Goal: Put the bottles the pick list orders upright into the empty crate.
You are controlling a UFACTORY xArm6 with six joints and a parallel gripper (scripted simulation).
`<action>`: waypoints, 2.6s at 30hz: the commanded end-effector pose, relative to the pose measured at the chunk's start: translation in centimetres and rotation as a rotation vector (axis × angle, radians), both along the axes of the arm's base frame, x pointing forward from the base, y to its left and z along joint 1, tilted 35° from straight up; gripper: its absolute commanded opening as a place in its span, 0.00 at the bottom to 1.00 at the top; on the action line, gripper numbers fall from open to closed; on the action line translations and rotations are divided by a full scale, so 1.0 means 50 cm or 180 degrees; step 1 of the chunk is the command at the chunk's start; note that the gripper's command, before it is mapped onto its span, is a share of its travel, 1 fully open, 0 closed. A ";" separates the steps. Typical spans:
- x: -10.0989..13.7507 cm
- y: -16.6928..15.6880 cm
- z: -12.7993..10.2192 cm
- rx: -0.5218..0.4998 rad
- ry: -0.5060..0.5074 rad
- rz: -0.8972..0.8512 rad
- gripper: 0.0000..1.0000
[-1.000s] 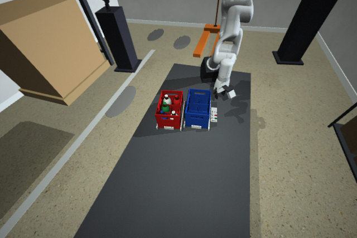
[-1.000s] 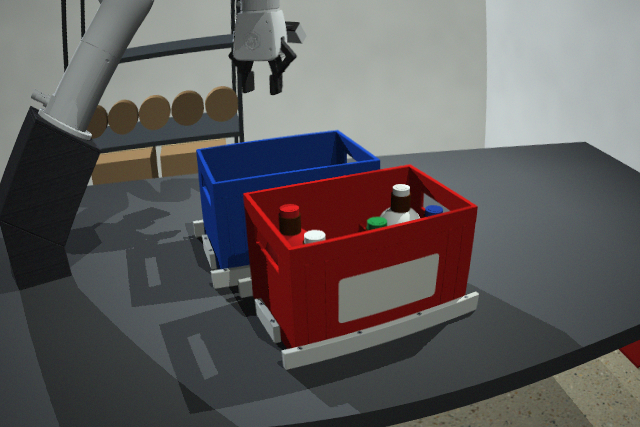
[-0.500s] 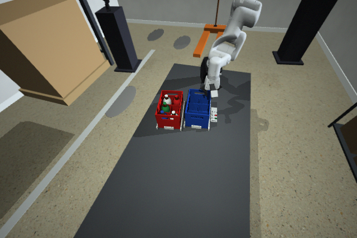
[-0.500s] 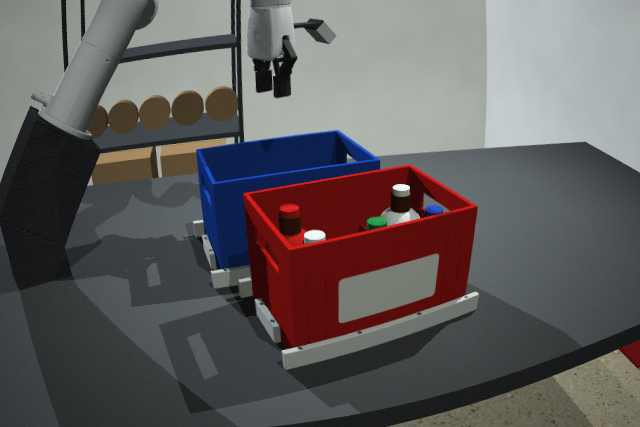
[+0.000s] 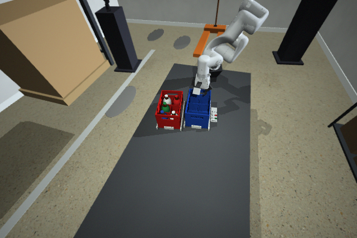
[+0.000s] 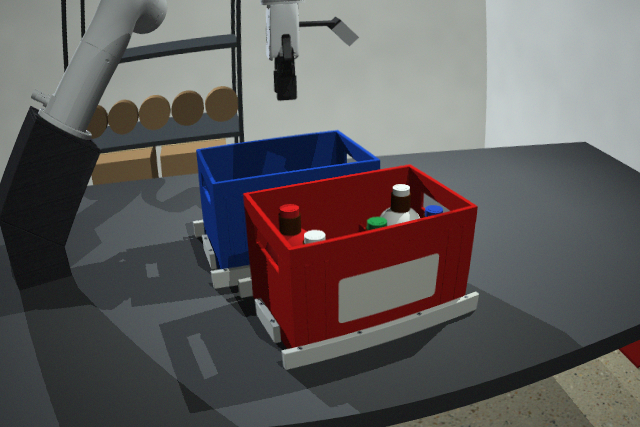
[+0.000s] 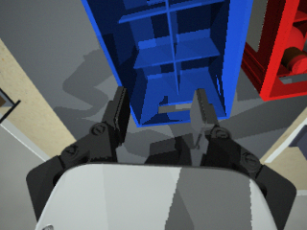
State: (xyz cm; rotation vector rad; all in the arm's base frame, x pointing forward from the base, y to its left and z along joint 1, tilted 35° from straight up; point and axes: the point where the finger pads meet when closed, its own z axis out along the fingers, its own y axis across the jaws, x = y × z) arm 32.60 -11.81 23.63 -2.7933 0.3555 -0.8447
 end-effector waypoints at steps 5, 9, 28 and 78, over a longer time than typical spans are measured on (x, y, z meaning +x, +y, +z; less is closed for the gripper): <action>0.000 -0.067 0.001 0.0403 0.0093 -0.0546 0.65; -0.001 -0.107 0.000 0.0642 0.0146 -0.0893 0.65; -0.008 -0.277 -0.002 0.1655 0.0372 -0.2368 0.65; -0.024 -0.691 -0.007 0.2362 0.0527 -0.3404 0.65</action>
